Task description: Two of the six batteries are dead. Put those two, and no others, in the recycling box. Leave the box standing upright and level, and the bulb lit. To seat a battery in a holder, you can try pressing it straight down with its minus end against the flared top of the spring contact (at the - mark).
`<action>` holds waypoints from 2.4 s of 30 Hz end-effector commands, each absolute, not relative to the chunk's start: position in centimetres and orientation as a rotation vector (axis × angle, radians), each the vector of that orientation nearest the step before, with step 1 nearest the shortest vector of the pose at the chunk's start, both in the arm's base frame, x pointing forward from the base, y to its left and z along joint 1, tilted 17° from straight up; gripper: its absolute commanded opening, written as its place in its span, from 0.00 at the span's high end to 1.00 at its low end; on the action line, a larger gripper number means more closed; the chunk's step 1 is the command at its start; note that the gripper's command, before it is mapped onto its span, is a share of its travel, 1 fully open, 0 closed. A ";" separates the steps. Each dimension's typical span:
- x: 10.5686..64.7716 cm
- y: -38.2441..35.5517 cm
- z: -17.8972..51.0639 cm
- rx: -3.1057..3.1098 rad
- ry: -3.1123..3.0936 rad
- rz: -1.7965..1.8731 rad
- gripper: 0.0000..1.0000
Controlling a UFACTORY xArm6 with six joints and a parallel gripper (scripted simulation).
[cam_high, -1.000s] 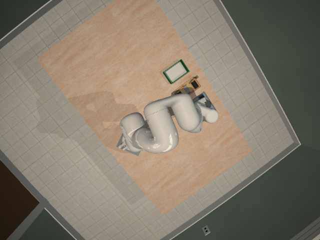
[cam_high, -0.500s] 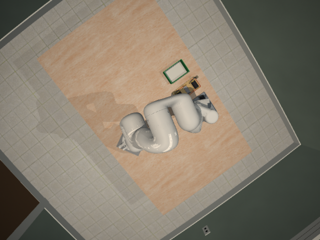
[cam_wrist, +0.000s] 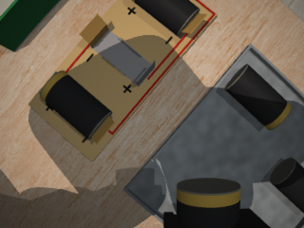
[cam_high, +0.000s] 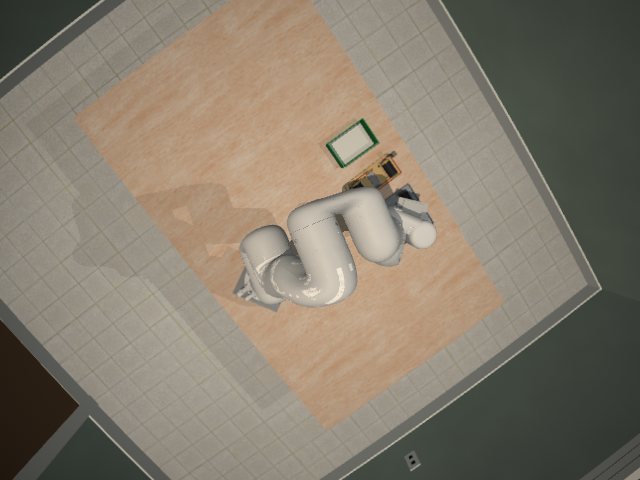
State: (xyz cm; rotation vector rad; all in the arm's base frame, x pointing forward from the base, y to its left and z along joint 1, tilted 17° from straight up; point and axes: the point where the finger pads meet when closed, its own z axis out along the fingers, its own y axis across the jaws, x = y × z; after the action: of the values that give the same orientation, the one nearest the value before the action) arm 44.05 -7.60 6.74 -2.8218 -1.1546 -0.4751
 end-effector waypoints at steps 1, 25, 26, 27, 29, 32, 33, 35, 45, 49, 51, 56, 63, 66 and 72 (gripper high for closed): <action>44.2 -7.6 6.9 -2.892 -0.958 -0.437 0.72; 44.2 -7.6 6.9 -2.953 0.155 -0.360 0.72; 44.2 -7.6 6.9 -2.947 0.202 -0.356 0.72; 44.2 -7.6 6.9 -2.940 0.248 -0.352 0.72; 44.2 -7.6 6.9 -2.925 0.339 -0.343 0.72; 44.2 -7.6 6.9 -2.896 0.474 -0.329 0.72; 44.2 -7.6 6.9 -2.896 0.474 -0.329 0.72; 44.2 -7.6 6.9 -2.883 0.532 -0.323 0.72; 44.2 -7.6 6.9 -2.727 0.994 -0.268 0.72; 44.2 -7.6 6.9 -2.651 1.159 -0.246 0.72; 44.2 -7.6 6.9 -2.651 1.159 -0.246 0.72; 44.2 -7.6 6.9 -2.542 1.361 -0.217 0.72; 44.2 -7.6 6.9 -2.393 1.589 -0.181 0.72; 44.2 -7.6 6.9 -2.335 1.667 -0.168 0.72; 44.2 -7.6 6.9 -2.266 1.754 -0.153 0.72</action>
State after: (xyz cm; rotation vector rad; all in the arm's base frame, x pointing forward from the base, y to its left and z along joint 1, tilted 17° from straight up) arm 44.05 -7.60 6.74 -2.3257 1.6518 -0.1696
